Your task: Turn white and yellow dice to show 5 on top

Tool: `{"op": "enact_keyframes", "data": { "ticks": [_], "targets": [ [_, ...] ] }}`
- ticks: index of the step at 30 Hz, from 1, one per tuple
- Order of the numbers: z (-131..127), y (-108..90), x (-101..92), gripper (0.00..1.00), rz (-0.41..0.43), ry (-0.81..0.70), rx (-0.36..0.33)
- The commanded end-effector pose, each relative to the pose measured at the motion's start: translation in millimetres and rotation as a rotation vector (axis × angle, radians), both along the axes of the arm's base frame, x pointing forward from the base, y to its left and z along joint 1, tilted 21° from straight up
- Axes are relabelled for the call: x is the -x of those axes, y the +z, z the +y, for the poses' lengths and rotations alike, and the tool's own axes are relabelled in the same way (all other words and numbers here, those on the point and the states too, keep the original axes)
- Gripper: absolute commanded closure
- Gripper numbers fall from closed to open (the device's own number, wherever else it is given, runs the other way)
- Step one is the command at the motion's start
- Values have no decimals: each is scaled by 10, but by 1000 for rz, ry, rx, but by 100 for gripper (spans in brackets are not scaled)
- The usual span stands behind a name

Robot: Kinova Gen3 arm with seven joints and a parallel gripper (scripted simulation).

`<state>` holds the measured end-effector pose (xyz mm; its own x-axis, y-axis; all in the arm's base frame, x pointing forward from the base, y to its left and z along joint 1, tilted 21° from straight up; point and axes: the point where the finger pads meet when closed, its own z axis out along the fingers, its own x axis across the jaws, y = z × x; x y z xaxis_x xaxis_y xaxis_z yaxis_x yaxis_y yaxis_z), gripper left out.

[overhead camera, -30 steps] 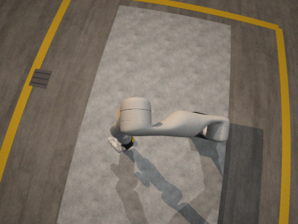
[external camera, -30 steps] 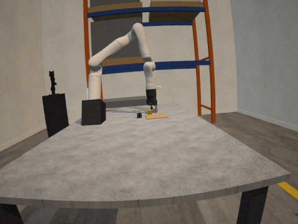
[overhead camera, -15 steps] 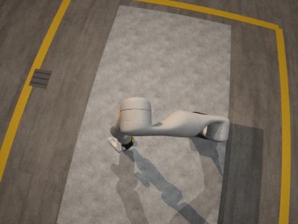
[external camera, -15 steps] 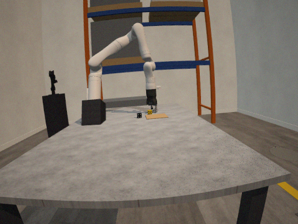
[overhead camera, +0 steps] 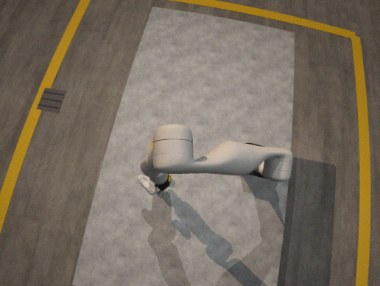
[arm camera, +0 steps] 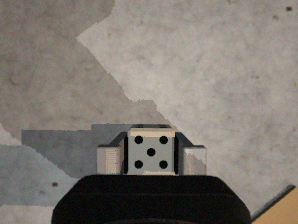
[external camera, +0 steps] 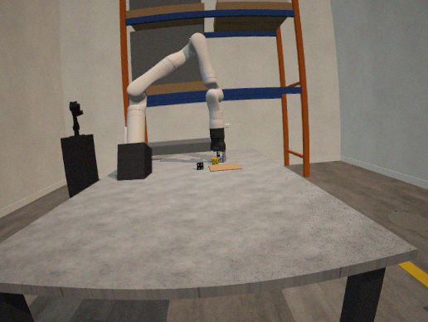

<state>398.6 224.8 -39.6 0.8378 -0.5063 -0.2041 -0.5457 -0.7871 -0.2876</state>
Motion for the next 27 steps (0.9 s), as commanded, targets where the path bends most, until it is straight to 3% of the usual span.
{"op": "enact_keyframes", "data": {
  "ticks": [1,9,14,16,23,27],
  "targets": [
    [-4,-1,-32,43,-8,1,0],
    [-41,96,-33,43,-8,1,0],
    [-134,344,-35,43,-8,1,0],
    [-134,344,-35,43,-8,1,0],
    [-289,755,-39,43,-8,1,0],
    [-342,895,-40,43,-8,1,0]
  ]
}}
